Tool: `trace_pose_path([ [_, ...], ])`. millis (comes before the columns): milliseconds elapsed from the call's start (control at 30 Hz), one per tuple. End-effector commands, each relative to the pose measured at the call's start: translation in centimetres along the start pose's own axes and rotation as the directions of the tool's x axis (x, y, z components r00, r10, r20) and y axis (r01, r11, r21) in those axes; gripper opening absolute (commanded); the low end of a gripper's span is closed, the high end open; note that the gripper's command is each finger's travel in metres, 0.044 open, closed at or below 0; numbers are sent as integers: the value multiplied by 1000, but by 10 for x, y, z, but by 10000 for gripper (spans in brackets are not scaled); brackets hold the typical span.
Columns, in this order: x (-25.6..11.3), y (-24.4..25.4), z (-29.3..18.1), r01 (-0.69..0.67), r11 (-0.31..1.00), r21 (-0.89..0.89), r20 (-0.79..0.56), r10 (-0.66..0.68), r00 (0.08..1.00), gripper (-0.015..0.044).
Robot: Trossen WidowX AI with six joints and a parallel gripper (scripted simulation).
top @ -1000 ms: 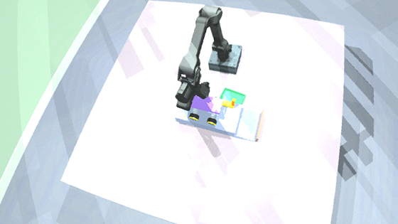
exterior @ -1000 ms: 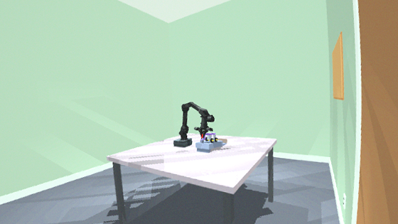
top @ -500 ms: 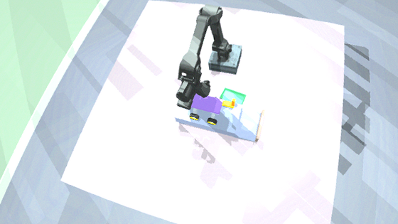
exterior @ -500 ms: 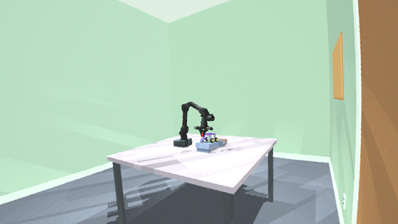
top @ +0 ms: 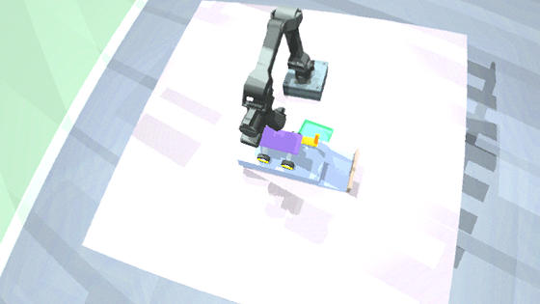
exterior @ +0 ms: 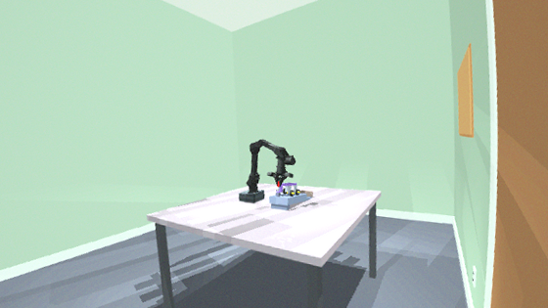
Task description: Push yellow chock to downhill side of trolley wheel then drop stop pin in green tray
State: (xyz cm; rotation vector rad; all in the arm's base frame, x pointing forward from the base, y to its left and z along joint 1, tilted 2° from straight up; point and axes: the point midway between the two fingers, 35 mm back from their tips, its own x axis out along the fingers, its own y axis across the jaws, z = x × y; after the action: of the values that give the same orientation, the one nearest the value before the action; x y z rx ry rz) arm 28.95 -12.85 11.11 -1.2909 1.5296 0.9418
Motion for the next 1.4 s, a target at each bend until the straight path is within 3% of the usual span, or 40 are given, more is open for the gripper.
trace_pose_path([
  [0,-5,0,-2,2,1000,7,-5,-2,1000,0],
  [1367,-25,-2,-8,2,1000,7,-5,-2,1000,0],
])
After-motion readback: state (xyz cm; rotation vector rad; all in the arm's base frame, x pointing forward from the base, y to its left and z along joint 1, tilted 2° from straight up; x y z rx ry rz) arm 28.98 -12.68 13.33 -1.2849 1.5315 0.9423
